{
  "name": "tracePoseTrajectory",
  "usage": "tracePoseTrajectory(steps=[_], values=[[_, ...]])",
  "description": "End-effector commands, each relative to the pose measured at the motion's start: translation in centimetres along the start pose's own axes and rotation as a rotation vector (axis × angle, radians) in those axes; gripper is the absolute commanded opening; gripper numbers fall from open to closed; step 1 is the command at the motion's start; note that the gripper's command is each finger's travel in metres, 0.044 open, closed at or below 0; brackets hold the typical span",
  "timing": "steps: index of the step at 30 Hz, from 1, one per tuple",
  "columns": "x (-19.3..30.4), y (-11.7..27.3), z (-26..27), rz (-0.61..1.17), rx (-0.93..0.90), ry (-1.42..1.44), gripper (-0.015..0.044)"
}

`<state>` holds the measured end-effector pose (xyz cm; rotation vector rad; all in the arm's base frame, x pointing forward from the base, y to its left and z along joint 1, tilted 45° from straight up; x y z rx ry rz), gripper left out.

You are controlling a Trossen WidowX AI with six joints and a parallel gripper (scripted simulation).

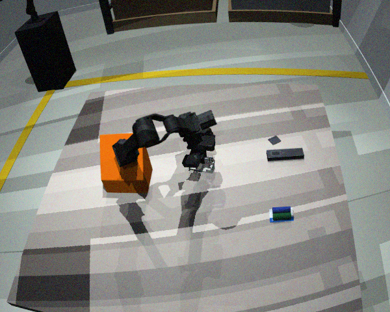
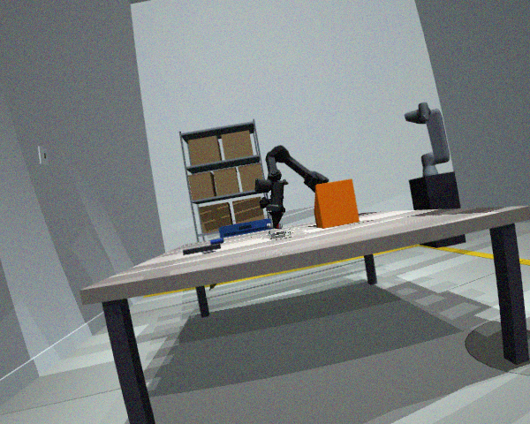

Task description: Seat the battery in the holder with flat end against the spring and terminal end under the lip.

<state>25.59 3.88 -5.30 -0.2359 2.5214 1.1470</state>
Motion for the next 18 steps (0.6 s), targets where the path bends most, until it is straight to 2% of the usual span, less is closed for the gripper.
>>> tracePoseTrajectory(steps=[1, 18], values=[[0.23, -0.25, -0.36, -0.029, -0.001, 0.007, 0.0078], [1.03, -1.12, -0.04, -0.100, -0.016, 0.017, 0.0078]])
Point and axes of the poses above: the point midway between the two fingers, 35 mm back from their tips, its own y axis back along the fingers, its own z axis across the jaws, x = y × z, the point moved 5 cm from there along y, back along the fingers, and after that the axes turned 3 degrees about -y, right-handed, at the moved point
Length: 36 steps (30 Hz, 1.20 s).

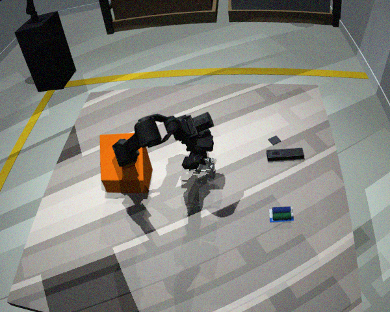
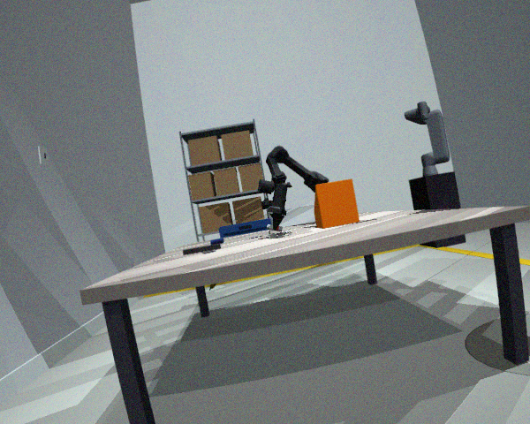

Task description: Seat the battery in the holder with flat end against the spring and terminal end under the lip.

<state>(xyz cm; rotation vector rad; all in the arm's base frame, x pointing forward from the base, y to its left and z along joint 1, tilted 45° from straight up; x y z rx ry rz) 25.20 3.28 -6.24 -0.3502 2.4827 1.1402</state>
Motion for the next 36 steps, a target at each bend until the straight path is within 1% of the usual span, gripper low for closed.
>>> tracePoseTrajectory(steps=[1, 36], values=[[0.4, -0.2, -0.1, -0.019, 0.002, 0.009, 0.0078], [2.1, -0.9, -0.7, -0.174, -0.026, 0.023, 0.0078]])
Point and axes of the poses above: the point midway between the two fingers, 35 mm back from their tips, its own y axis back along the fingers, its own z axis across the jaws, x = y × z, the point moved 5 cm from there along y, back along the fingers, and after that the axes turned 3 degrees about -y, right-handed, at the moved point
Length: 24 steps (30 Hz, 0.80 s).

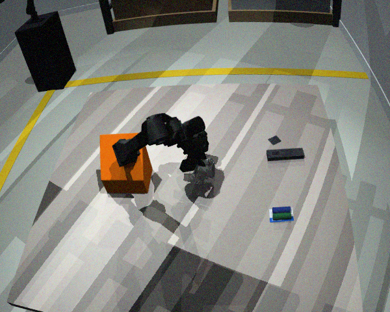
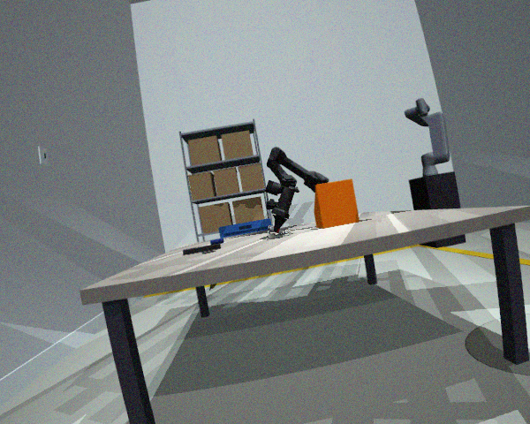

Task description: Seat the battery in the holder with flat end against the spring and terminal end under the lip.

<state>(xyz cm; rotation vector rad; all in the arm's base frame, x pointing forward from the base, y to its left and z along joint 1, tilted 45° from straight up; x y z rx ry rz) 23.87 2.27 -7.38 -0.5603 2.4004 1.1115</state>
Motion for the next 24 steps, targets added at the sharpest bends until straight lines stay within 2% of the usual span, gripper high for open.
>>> tracePoseTrajectory(steps=[1, 24], values=[[0.4, 0.1, -0.3, -0.014, 0.001, 0.010, 0.0078], [2.0, 0.6, -0.7, -0.031, -0.012, 0.013, 0.0078]])
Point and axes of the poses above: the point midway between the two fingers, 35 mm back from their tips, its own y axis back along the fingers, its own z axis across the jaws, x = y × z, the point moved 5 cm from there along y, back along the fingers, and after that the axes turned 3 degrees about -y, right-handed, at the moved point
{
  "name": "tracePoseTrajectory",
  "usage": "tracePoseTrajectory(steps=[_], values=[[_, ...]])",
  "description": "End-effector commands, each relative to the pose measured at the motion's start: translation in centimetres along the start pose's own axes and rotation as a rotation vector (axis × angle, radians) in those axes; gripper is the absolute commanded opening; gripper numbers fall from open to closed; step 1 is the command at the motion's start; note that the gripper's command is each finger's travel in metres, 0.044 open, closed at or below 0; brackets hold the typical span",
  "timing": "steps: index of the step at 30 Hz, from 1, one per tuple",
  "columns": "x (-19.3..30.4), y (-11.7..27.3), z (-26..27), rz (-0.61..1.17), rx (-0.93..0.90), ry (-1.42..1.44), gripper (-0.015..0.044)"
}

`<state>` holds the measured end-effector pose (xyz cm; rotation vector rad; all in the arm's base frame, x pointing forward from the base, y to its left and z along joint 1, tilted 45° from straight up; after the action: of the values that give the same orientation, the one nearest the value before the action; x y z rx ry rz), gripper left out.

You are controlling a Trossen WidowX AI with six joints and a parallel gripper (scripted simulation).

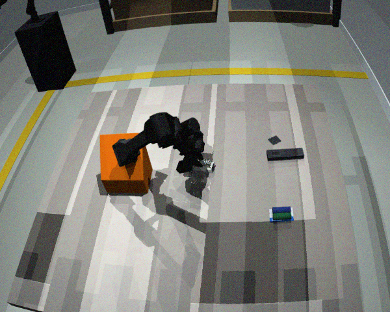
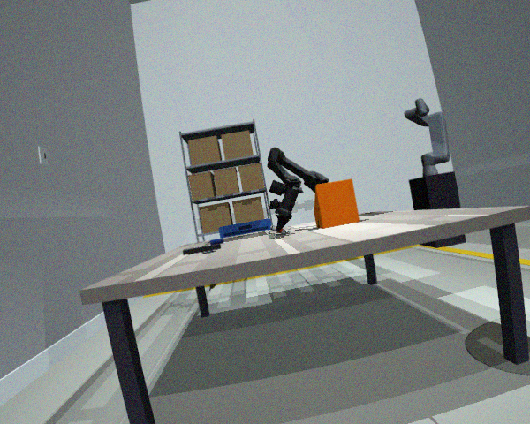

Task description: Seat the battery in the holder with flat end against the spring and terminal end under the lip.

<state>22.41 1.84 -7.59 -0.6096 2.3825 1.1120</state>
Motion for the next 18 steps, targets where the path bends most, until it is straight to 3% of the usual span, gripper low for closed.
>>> tracePoseTrajectory(steps=[1, 18], values=[[0.66, 0.25, -0.13, 0.004, 0.000, 0.005, 0.0078], [1.21, 0.43, -0.02, 0.021, -0.016, 0.004, 0.0078]])
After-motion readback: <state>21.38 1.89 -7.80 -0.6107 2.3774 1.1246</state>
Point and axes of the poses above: the point midway between the two fingers, 35 mm back from their tips, its own y axis back along the fingers, its own z axis across the jaws, x = y × z, the point moved 5 cm from there along y, back along the fingers, and after that the axes turned 3 degrees about -y, right-handed, at the moved point
